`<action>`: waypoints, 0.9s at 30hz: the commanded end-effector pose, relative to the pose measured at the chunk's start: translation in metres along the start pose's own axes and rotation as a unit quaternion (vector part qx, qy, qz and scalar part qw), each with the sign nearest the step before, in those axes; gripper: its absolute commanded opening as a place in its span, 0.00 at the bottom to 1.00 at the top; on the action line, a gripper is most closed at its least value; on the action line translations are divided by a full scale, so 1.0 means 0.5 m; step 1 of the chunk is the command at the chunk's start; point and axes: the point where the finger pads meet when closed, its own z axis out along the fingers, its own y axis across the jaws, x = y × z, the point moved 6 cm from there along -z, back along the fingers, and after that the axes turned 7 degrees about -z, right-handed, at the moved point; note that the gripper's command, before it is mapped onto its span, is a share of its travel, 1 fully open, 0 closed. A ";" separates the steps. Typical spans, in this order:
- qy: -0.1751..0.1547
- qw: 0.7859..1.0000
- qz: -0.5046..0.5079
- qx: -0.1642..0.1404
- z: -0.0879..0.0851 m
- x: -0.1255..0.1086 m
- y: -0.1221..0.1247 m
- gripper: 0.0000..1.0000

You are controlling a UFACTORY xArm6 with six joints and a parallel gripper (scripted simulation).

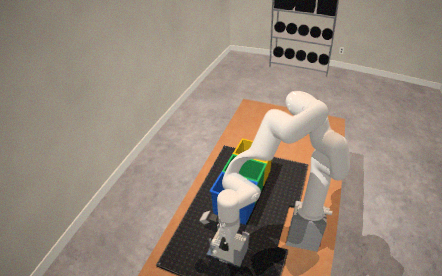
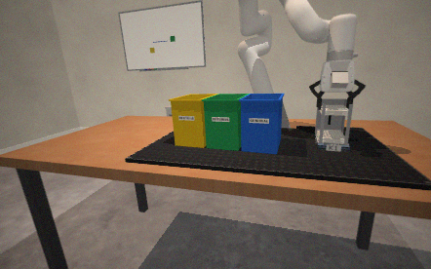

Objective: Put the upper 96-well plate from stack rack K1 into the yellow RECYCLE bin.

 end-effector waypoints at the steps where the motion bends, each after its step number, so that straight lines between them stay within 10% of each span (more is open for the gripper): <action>1: 0.001 1.000 0.000 0.001 -0.015 0.002 -0.001 0.00; 27: 0.001 1.000 0.000 0.001 -0.092 0.002 -0.001 0.00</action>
